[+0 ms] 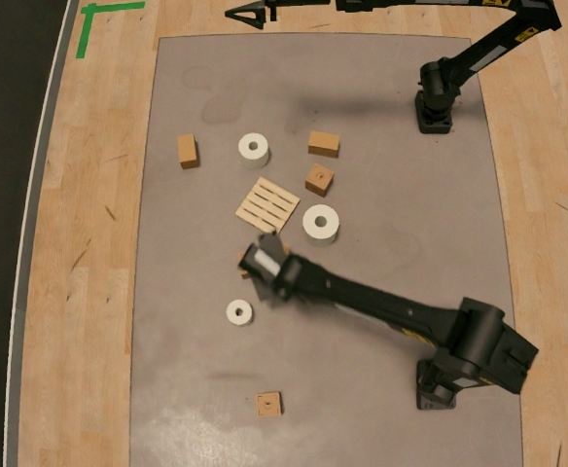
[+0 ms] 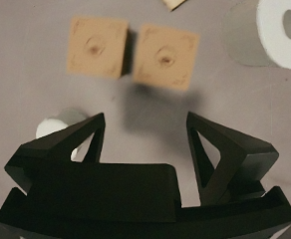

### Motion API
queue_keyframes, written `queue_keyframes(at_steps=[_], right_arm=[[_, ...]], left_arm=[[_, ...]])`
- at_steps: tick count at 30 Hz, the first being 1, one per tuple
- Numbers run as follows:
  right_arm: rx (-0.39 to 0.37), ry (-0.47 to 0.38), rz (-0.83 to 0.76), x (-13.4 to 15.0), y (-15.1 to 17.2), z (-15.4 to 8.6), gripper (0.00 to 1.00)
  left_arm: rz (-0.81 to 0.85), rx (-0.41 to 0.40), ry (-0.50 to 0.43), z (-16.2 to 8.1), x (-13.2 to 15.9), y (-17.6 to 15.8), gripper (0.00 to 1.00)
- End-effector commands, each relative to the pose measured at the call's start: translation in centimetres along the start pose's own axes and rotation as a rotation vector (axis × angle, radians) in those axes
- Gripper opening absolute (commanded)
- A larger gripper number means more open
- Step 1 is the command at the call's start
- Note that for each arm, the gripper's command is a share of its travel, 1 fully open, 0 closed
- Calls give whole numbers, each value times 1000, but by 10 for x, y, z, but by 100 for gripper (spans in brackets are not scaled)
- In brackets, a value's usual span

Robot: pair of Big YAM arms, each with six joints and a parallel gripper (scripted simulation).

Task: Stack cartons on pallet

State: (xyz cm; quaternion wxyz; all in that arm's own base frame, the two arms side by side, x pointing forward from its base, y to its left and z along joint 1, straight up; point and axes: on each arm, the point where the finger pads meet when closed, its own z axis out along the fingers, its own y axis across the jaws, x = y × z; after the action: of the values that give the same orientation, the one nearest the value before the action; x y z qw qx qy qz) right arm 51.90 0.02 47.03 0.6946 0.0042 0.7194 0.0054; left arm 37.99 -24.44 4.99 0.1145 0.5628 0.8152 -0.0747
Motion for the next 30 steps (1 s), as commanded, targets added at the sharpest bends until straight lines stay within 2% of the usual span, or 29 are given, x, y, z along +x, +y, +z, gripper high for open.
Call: queue_keyframes(at_steps=[1, 11, 22, 24, 30], right_arm=[[2, -46, -14, -28, 0, -2, 100], [2, -46, -14, -28, 0, -2, 100], [2, -46, -14, -28, 0, -2, 100], [2, -46, -14, -28, 0, -2, 100], [2, -46, -14, -28, 0, -2, 100]], left_arm=[[160, 32, 2, 2, -37, -5, 79], [154, 38, -3, 5, -45, -7, 79], [166, 35, -8, 22, -60, -4, 79], [162, 49, 10, 31, -49, -11, 79], [162, 49, 10, 40, -48, -11, 79]])
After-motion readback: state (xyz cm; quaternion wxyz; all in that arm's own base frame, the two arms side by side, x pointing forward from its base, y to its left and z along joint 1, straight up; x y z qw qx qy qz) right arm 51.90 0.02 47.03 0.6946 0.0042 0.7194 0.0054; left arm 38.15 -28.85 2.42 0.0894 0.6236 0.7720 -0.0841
